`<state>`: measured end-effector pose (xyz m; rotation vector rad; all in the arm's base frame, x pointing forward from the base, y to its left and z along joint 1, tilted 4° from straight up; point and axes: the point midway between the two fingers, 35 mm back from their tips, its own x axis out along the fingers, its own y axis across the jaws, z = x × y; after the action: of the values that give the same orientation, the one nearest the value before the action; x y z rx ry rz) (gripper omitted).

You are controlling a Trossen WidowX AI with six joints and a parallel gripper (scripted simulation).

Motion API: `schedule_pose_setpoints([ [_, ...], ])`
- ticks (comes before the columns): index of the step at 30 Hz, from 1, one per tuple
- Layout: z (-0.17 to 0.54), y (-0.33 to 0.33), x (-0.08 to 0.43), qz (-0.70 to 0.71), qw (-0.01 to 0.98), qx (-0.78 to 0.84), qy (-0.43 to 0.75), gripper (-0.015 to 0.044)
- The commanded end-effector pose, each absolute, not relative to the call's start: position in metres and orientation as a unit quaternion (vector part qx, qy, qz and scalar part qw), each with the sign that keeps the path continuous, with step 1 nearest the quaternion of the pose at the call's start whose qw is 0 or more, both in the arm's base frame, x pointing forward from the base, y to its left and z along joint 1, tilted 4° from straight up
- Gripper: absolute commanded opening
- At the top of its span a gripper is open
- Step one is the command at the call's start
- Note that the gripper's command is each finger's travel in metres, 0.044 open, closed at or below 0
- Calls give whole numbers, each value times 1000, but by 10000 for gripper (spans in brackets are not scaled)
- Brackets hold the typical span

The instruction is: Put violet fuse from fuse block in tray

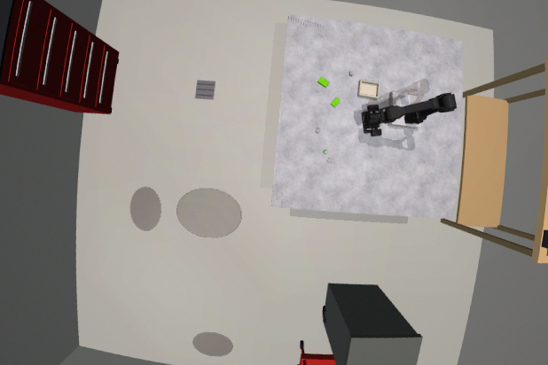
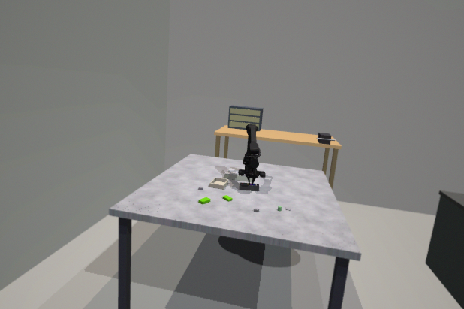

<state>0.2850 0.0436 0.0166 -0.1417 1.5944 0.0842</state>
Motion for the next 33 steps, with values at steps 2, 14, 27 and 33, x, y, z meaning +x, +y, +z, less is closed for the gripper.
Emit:
schedule_pose_setpoints([
  [2, 16, 44, 284, 39, 695, -63, 716, 73],
  [14, 17, 44, 285, 38, 696, -64, 715, 0],
  [27, 22, 44, 285, 38, 696, -63, 715, 0],
  [33, 25, 44, 286, 38, 695, -63, 715, 0],
])
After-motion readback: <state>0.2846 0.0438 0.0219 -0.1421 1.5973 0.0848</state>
